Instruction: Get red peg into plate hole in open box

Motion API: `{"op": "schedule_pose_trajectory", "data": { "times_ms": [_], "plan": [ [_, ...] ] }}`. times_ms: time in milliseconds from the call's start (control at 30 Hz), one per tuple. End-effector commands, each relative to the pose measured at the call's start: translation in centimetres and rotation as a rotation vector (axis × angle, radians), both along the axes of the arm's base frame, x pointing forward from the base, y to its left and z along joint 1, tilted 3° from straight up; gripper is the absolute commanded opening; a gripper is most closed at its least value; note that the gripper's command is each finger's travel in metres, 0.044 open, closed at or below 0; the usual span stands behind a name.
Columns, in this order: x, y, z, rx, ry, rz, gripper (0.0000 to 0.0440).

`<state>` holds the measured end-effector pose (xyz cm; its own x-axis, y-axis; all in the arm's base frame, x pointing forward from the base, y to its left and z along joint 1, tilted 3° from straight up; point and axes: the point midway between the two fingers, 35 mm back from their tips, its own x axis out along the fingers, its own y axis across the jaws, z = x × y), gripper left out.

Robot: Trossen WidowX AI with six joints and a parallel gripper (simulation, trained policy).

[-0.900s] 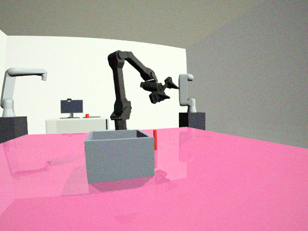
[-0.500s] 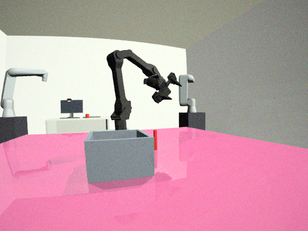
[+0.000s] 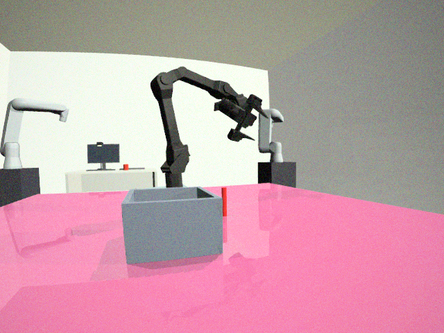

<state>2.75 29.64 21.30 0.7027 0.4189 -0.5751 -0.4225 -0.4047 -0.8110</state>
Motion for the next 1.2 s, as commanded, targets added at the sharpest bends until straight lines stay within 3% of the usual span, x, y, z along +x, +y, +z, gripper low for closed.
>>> {"op": "schedule_pose_trajectory", "data": {
  "times_ms": [0,700,1167],
  "plan": [
    [1.0,0.3,0.8,0.089,0.103,-0.08,0.044],
    [7.0,-0.5,3.0,0.458,0.538,-0.531,0.044],
    [11.0,-3.0,2.7,0.664,0.767,-0.913,0.044]
  ]
}}
